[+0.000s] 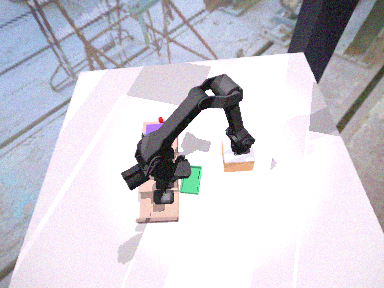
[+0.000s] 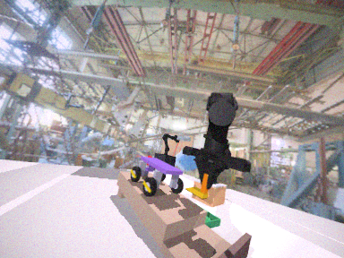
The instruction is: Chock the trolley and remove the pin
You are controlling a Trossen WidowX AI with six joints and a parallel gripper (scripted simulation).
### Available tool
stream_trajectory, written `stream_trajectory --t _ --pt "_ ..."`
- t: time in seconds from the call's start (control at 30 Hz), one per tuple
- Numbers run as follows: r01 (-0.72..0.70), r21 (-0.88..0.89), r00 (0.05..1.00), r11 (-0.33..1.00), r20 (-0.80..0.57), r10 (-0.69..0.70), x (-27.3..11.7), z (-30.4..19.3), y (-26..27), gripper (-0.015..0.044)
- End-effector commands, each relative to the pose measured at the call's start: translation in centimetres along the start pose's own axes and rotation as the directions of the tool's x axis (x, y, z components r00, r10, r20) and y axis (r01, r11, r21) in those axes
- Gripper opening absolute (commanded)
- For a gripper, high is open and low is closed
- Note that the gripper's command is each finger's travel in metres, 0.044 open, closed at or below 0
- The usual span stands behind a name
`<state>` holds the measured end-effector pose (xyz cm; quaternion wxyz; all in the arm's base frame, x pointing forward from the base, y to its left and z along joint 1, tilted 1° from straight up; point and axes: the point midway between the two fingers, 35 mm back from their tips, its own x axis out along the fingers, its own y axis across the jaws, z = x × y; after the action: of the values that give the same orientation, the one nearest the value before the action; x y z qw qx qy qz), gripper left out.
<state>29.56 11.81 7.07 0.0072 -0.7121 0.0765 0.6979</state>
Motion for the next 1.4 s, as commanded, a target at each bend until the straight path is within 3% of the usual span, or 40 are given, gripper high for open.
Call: stream_trajectory --t 0.0,0.5,1.37 --pt "-0.013 -0.007 1.000 1.000 0.013 0.013 1.3 0.2 0.1 0.0000" --pt "-0.013 -0.007 1.000 1.000 0.013 0.013 3.5 0.4 0.4 0.0000" --pt "-0.015 -0.007 1.000 1.000 0.013 0.015 3.3 0.0 2.0 0.0000"
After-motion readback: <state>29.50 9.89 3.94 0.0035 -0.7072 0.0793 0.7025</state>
